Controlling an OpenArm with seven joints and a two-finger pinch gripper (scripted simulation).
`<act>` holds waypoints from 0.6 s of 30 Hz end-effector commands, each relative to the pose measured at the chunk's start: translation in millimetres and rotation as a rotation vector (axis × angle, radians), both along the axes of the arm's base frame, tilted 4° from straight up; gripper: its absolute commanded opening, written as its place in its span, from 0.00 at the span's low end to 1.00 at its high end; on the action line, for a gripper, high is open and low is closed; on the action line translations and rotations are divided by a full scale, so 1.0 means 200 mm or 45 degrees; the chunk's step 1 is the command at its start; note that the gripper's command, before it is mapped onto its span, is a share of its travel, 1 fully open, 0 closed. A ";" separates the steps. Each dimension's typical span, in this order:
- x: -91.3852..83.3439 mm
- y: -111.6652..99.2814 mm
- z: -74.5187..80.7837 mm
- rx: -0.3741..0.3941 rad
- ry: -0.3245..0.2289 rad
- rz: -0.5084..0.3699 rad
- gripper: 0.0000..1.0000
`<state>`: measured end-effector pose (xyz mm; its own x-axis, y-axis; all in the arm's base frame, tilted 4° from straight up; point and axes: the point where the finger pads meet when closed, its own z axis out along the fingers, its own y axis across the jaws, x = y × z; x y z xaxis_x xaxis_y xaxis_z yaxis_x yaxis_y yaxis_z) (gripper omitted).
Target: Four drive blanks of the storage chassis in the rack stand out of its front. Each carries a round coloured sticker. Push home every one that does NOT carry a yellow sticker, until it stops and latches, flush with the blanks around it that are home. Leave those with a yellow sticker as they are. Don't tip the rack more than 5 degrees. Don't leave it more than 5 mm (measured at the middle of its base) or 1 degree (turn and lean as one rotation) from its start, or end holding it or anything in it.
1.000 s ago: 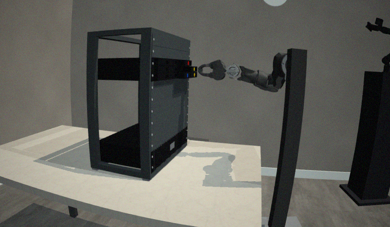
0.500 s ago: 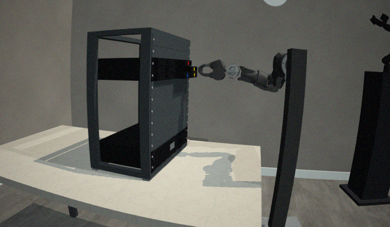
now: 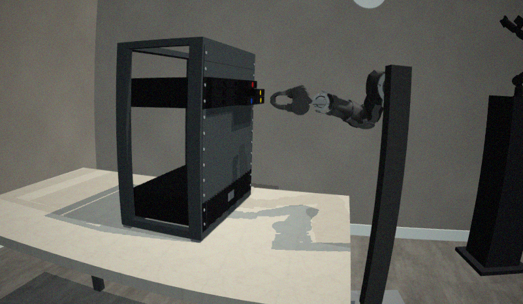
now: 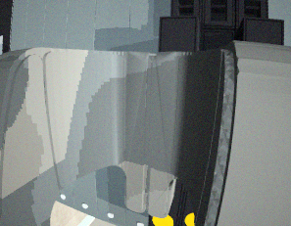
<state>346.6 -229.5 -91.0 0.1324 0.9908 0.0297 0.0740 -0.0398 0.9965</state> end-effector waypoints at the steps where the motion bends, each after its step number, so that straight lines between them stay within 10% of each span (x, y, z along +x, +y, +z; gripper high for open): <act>1: -0.01 -0.01 0.01 -0.024 -0.005 -0.085 0.00; 18: 0.01 0.05 -0.01 -0.020 -0.010 -0.089 0.00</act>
